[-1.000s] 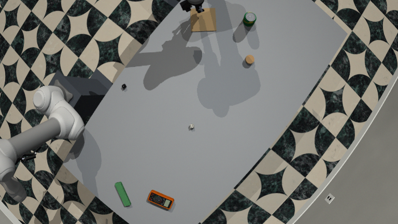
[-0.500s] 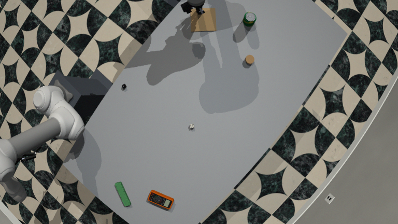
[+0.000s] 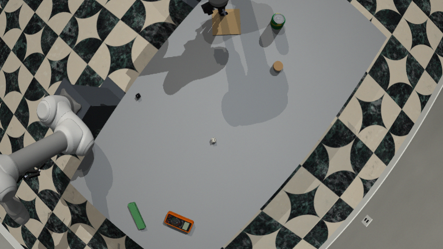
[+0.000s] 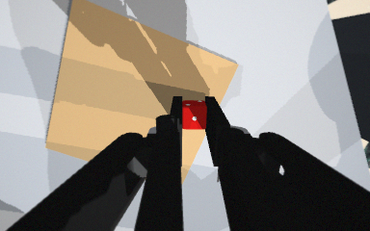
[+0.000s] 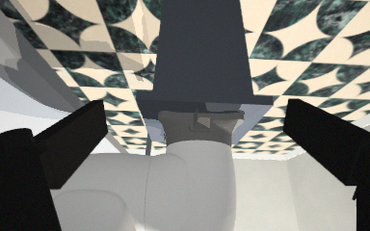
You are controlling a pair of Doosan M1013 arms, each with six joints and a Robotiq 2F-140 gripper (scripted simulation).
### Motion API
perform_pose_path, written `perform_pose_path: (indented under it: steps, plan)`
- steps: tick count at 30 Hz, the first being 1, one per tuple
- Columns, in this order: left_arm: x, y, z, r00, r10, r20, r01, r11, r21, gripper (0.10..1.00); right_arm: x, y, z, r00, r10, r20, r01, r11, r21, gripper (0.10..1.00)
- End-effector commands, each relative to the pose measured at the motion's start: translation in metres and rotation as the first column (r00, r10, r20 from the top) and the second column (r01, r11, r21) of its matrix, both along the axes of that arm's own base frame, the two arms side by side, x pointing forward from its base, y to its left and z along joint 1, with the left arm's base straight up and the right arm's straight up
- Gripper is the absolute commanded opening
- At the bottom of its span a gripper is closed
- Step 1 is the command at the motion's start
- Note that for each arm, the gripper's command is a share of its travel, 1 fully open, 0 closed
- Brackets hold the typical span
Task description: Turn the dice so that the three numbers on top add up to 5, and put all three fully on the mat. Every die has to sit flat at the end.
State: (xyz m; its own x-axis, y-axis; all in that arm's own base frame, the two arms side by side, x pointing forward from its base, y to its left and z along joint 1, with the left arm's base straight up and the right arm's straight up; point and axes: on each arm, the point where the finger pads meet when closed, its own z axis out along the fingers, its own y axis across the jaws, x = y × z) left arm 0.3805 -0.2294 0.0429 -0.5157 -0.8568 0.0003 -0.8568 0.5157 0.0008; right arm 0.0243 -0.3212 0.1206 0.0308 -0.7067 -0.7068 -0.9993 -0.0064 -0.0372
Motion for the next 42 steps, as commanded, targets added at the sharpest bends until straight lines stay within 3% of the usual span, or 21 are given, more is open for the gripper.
perform_pose_path:
  steps: [1, 42]
  plan:
    - [0.0004, -0.0001, 0.0004, 1.0, 0.0, 0.001, 0.0, 1.0, 0.0, 0.184, 0.0001, -0.0003, 0.0004, 1.0, 0.0, 0.0, 0.0, 1.0, -0.001, 1.0]
    - [0.0004, -0.0001, -0.0042, 1.0, 0.0, 0.001, 0.0, 1.0, 0.0, 0.184, 0.0001, -0.0003, 0.0004, 1.0, 0.0, 0.0, 0.0, 1.0, -0.001, 1.0]
